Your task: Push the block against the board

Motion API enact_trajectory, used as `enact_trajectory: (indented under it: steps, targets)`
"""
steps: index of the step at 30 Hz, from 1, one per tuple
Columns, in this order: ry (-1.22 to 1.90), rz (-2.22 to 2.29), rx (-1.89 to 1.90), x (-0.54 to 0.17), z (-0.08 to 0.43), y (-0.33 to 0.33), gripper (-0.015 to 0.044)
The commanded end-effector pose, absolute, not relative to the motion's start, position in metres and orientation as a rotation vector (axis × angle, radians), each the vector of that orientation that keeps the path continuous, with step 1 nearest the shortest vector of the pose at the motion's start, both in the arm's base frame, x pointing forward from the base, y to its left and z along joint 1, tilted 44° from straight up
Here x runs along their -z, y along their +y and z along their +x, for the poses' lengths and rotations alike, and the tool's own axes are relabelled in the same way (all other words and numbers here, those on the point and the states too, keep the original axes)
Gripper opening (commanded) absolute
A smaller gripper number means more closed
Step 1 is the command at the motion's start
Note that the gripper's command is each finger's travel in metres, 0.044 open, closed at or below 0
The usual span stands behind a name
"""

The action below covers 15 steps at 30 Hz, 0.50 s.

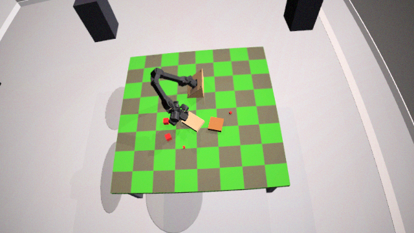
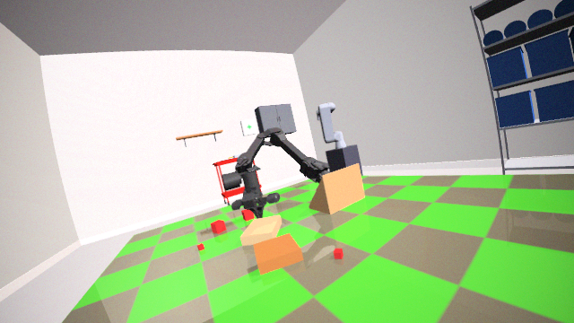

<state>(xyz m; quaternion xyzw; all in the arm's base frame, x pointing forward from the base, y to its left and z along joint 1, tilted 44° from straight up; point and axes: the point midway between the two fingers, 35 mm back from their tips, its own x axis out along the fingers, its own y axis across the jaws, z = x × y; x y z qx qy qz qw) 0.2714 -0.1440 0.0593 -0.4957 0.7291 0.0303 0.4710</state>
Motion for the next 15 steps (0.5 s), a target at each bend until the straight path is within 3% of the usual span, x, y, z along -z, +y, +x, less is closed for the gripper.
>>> enact_trajectory:
  steps: [1,15]
  targets:
    - [1.785,-1.216,-0.071,-0.0579,0.2742,-0.1433,0.0000]
    - [1.785,-1.215,-0.072,-0.0530,0.2815,-0.1387,0.0000]
